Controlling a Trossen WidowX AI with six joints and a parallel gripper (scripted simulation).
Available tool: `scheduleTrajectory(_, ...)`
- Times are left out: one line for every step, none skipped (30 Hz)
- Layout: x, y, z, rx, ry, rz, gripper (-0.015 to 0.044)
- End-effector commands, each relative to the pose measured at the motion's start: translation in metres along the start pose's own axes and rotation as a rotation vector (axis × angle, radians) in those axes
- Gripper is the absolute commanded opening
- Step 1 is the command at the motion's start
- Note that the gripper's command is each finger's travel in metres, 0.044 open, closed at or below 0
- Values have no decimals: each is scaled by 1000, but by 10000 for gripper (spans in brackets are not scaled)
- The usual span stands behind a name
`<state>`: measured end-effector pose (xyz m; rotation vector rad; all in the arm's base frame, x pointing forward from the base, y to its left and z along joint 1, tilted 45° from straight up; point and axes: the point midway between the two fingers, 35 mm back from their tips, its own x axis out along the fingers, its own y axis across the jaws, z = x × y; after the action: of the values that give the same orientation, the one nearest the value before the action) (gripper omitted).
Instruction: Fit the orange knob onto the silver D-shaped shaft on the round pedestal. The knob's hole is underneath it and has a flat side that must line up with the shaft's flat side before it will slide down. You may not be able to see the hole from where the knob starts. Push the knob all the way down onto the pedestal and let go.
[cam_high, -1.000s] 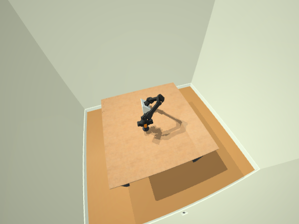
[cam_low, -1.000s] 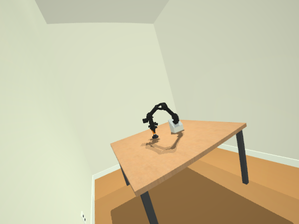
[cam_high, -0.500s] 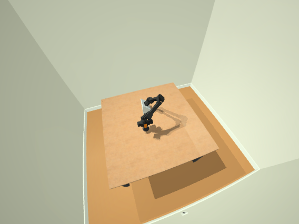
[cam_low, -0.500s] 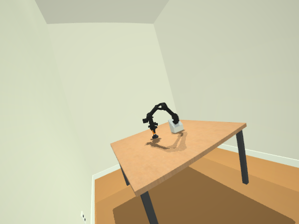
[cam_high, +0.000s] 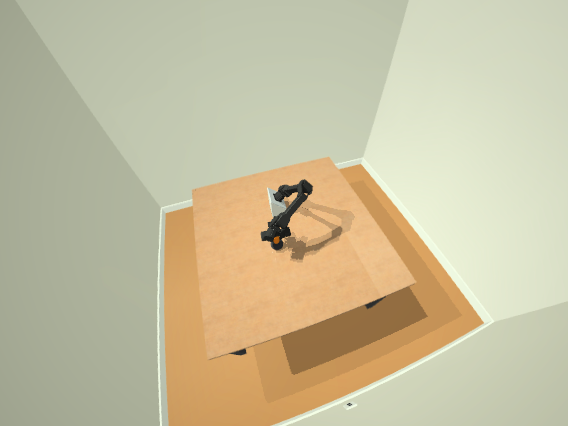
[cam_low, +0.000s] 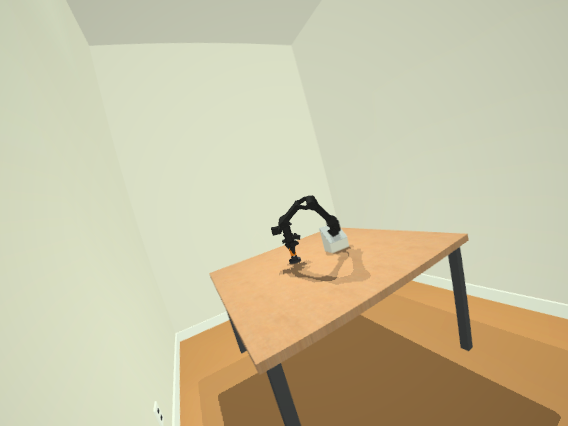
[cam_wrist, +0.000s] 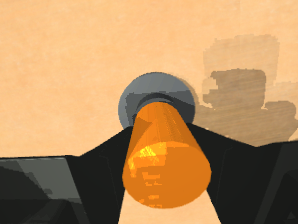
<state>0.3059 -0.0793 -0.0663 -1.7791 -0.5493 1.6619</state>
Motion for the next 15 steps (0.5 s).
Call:
scheduleTrajectory(3,-1,-1,32,4,-5,0)
scheduleTrajectory(4,-1,-1,33,4,-5,0)
scheduleTrajectory(5,-1,-1,29,4,-5,0)
scheduleTrajectory(6,-1,-1,23,4,-5,0)
scheduleTrajectory(7,-1,-1,17,4,-5,0)
scheduleTrajectory(8,-1,-1,10,4,-5,0)
scheduleTrajectory(8,-1,-1,2,4,-5,0)
scheduleTrajectory(8,-1,-1,-1,4,-5,0)
scheduleTrajectory(6,0,0,13,0,0,0)
scheduleTrajectory(6,0,0,13,0,0,0)
scheduleTrajectory(6,0,0,13,0,0,0)
scheduleTrajectory(6,0,0,13,0,0,0)
scheduleTrajectory(6,0,0,13,0,0,0)
scheduleTrajectory(6,0,0,13,0,0,0)
scheduleTrajectory(6,0,0,13,0,0,0)
